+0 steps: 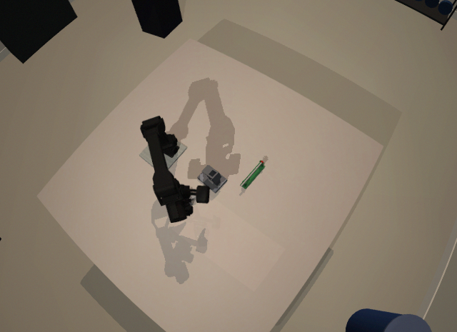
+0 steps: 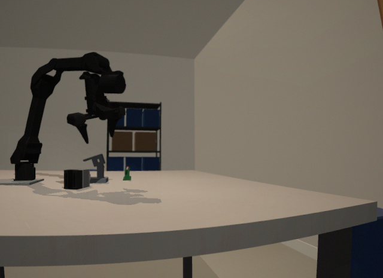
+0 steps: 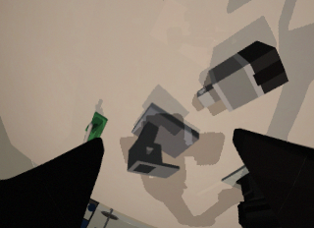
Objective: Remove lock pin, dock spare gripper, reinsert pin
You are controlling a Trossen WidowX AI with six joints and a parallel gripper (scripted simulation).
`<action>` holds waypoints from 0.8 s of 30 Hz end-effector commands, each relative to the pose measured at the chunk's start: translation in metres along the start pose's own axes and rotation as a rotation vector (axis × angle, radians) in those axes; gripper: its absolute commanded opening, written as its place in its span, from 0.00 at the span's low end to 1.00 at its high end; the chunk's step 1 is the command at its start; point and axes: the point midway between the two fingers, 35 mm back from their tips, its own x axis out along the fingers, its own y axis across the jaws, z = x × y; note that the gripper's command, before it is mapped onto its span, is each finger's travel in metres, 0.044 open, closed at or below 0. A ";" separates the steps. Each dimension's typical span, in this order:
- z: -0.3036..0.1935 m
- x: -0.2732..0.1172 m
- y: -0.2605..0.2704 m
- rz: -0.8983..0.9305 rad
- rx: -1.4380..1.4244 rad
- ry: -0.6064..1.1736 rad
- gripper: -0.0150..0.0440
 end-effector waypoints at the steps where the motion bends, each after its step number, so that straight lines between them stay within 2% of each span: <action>1: -0.003 -0.012 -0.065 0.099 0.797 0.064 1.00; 4: -0.004 -0.013 -0.073 0.113 0.907 0.075 1.00; 24: 0.000 -0.004 -0.076 0.110 0.909 0.081 1.00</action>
